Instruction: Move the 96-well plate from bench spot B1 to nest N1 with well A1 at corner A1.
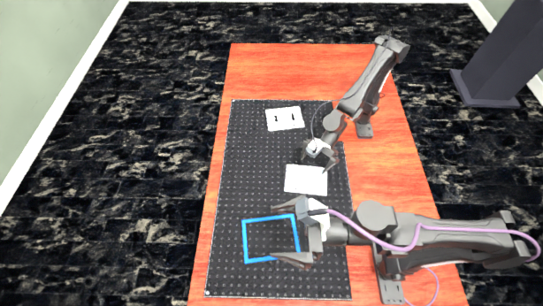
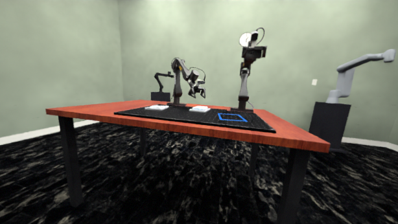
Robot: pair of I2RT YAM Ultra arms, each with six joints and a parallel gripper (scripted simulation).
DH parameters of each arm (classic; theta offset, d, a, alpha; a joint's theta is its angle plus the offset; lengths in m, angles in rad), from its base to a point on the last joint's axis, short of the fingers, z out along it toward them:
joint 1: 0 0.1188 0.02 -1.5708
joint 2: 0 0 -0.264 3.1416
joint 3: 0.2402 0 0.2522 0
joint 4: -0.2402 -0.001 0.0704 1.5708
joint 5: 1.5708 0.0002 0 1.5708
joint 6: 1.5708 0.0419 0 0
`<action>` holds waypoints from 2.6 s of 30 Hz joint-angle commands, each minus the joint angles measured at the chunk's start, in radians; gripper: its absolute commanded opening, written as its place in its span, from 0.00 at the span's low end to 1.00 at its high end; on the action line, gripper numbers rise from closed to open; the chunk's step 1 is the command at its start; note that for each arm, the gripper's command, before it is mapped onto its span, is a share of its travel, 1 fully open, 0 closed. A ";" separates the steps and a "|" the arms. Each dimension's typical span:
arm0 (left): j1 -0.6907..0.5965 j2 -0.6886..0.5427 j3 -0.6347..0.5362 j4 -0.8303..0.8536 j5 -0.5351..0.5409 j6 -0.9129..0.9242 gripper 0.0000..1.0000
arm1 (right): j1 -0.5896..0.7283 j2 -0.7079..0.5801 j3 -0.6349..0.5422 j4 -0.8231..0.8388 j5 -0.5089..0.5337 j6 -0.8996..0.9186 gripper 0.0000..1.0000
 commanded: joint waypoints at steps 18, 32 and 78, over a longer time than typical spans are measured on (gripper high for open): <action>-0.075 -0.134 0.036 -0.386 0.242 0.082 1.00 | 0.037 0.052 0.147 -0.284 0.115 0.257 1.00; -0.221 -0.336 0.149 -0.927 0.471 0.172 1.00 | 0.047 0.280 0.535 -0.776 0.133 0.642 1.00; -0.336 -0.458 0.206 -1.195 0.554 0.216 1.00 | -0.008 0.715 1.100 -1.218 0.017 0.945 1.00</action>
